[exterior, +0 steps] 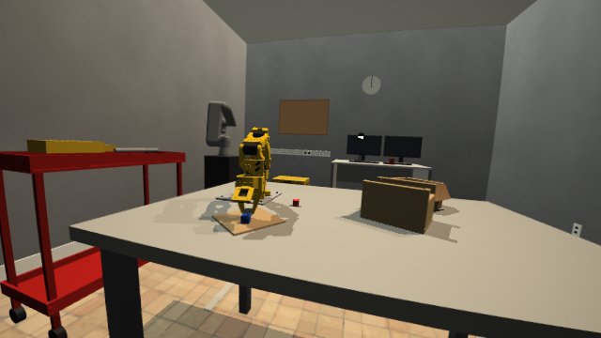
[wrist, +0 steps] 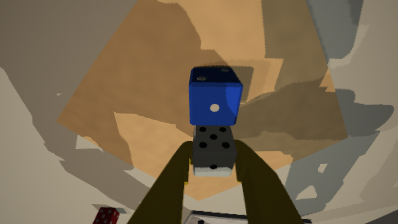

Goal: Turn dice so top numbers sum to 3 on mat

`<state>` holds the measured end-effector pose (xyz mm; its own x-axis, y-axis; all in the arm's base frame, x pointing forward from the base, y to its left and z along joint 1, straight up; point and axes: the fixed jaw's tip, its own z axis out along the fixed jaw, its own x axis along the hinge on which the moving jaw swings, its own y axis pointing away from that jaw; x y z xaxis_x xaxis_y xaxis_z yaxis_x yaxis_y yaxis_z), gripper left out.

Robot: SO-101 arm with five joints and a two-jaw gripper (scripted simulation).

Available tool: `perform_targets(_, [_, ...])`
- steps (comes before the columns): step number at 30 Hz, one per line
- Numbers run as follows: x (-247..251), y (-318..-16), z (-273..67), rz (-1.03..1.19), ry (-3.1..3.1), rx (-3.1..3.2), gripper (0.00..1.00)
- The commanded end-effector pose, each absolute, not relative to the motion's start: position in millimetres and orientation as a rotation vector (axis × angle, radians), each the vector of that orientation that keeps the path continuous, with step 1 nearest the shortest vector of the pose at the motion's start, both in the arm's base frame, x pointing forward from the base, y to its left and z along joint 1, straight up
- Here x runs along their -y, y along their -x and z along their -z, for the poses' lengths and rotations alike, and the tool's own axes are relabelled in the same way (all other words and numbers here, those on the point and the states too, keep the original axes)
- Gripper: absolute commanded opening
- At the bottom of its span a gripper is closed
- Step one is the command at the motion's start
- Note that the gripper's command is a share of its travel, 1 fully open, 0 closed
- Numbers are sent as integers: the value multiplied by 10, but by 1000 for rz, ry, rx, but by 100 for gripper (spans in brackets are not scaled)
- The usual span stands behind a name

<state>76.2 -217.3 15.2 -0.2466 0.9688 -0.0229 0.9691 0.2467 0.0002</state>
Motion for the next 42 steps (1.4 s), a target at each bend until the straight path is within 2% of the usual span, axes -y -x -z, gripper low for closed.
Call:
perform_targets(1, [2153, -734, -84, 4, -1940, -2467, 0])
perform_targets(28, [2152, -734, -47, 4, -1940, -2467, 0])
perform_targets(37, [2152, -734, -47, 4, -1940, -2467, 9])
perform_targets(42, [2152, -734, -47, 4, -1940, -2467, 11])
